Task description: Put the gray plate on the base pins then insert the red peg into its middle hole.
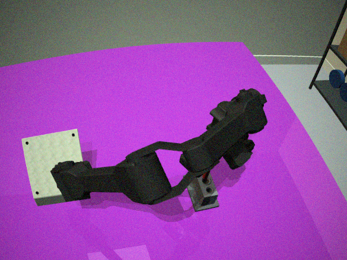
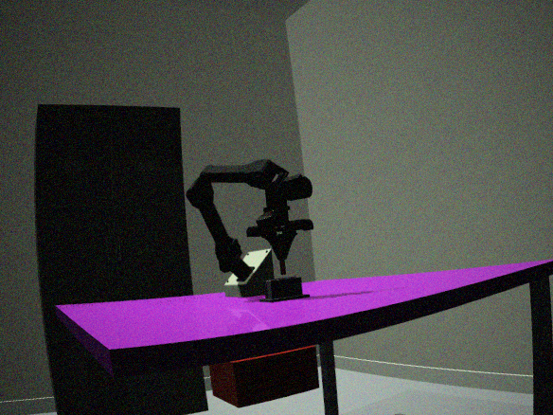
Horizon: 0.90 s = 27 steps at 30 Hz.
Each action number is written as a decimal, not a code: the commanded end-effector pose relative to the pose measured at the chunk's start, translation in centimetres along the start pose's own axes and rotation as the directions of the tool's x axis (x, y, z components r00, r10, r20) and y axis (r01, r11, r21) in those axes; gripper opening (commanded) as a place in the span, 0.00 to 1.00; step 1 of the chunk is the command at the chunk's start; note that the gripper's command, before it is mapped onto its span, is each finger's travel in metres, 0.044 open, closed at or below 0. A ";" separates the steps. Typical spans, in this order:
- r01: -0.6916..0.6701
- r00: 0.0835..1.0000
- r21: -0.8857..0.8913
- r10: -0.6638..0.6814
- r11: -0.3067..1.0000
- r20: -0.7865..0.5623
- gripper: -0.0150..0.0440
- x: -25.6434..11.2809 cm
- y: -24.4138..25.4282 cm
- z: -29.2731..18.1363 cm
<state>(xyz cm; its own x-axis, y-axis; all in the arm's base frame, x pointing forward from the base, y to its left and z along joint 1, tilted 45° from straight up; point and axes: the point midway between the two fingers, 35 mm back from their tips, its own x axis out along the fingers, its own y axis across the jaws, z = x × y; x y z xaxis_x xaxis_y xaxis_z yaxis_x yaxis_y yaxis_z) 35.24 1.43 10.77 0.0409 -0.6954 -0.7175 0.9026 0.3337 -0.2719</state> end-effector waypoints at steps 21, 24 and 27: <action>-0.010 1.000 0.004 0.010 1.000 0.006 0.25 -0.4 0.1 0.7; -0.010 1.000 0.005 0.010 1.000 0.005 0.25 -0.4 0.1 0.7; -0.010 1.000 0.008 0.010 1.000 0.002 0.25 -0.3 0.2 0.6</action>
<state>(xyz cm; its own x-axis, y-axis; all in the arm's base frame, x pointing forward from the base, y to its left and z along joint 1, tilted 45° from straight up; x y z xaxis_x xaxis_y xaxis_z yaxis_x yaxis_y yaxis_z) 35.64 1.31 11.34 0.0511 -0.6935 -0.7186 0.9054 0.3358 -0.2597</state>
